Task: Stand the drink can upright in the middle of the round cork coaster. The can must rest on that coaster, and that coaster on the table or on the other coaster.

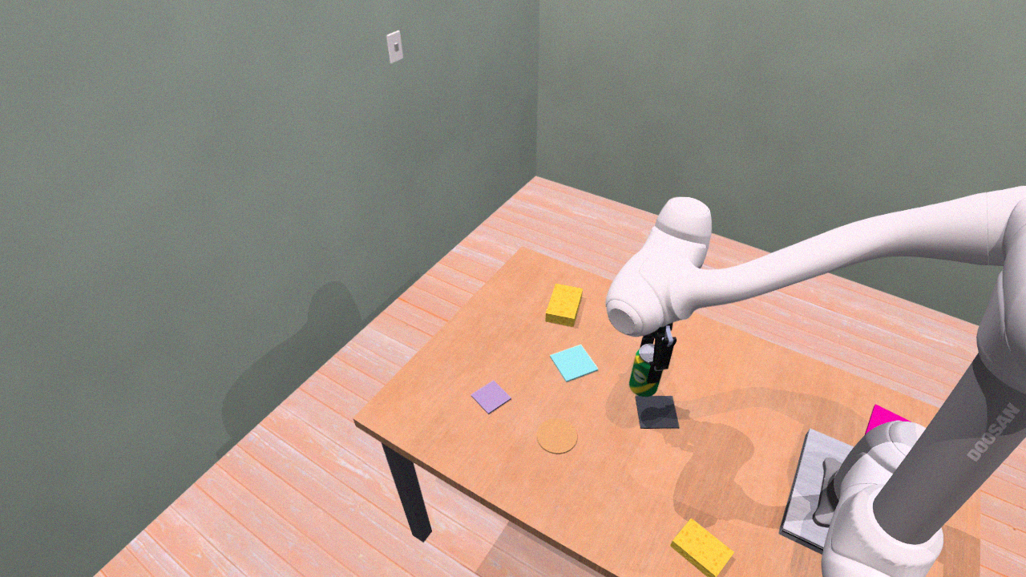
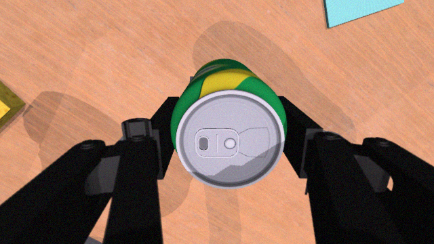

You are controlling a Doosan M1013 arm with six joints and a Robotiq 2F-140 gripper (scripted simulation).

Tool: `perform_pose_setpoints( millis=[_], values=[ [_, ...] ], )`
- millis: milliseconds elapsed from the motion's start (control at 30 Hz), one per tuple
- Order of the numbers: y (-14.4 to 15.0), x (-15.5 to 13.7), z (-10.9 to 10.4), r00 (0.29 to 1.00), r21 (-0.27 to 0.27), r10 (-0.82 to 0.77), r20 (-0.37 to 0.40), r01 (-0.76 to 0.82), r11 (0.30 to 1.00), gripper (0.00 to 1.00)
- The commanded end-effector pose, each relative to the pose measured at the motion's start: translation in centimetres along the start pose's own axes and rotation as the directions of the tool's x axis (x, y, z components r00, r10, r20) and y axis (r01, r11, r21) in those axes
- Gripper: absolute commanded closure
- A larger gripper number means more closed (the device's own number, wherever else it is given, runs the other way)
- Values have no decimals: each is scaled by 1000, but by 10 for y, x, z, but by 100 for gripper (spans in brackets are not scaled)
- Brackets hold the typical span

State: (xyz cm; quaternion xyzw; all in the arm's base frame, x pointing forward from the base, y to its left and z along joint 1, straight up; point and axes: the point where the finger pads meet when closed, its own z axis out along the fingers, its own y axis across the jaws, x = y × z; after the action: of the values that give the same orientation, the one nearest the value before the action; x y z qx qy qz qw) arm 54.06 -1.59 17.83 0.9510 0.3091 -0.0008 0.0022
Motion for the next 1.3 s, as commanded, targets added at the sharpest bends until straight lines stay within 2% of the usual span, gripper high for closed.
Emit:
perform_pose_setpoints(
  millis=[0, 100, 600, 667, 1000, 1267],
  values=[
    [0, 14, -2, 1000, -1, 0, -1, 0, 1000, 90],
    [0, 19, -2, 1000, -1, 0, -1, 0, 1000, 90],
    [-10, 109, -4, 1000, -1, 0, -1, 0, 1000, 90],
    [-10, 109, -4, 1000, -1, 0, -1, 0, 1000, 90],
    [-25, 163, -2, 1000, -1, 0, -1, 0, 1000, 90],
    [-33, 187, -1, 1000, -1, 0, -1, 0, 1000, 90]
  ],
)
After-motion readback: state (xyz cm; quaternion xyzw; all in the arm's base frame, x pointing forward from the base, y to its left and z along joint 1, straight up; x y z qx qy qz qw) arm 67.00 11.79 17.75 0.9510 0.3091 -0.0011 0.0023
